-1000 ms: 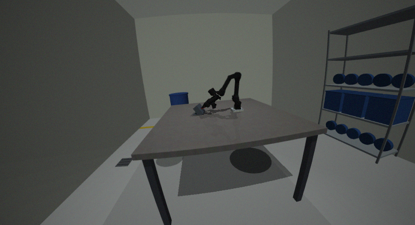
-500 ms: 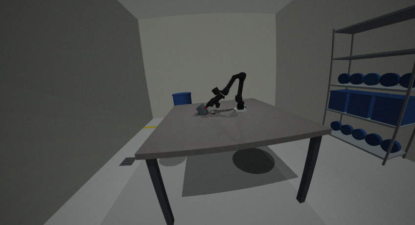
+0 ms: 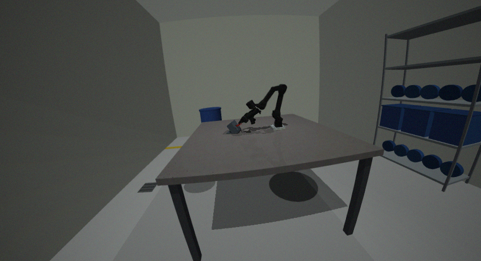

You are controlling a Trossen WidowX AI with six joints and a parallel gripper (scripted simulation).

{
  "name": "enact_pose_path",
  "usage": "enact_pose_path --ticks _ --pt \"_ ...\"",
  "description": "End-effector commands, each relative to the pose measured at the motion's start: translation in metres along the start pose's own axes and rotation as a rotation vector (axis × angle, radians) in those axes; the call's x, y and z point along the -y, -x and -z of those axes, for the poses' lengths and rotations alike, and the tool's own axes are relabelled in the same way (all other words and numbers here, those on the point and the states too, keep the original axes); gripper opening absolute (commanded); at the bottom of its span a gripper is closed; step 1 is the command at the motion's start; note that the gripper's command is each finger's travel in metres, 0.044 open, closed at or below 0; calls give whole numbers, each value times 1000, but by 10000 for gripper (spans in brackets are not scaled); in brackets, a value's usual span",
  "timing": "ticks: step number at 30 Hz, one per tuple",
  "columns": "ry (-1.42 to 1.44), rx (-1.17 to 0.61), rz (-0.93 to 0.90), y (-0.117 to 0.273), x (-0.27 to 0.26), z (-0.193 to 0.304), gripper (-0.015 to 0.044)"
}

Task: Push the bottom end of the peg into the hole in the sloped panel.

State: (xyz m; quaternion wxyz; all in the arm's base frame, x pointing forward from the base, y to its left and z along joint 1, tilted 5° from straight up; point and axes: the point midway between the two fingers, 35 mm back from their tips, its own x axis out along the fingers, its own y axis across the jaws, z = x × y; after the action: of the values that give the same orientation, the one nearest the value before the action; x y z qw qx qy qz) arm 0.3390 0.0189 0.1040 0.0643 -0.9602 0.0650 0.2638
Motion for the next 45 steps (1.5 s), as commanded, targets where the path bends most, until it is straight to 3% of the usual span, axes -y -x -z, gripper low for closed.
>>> enact_pose_path --ticks 1,45 --pt "-3 -1 -4 4 0 0 440" --pt "-2 -3 0 42 2 3 440"
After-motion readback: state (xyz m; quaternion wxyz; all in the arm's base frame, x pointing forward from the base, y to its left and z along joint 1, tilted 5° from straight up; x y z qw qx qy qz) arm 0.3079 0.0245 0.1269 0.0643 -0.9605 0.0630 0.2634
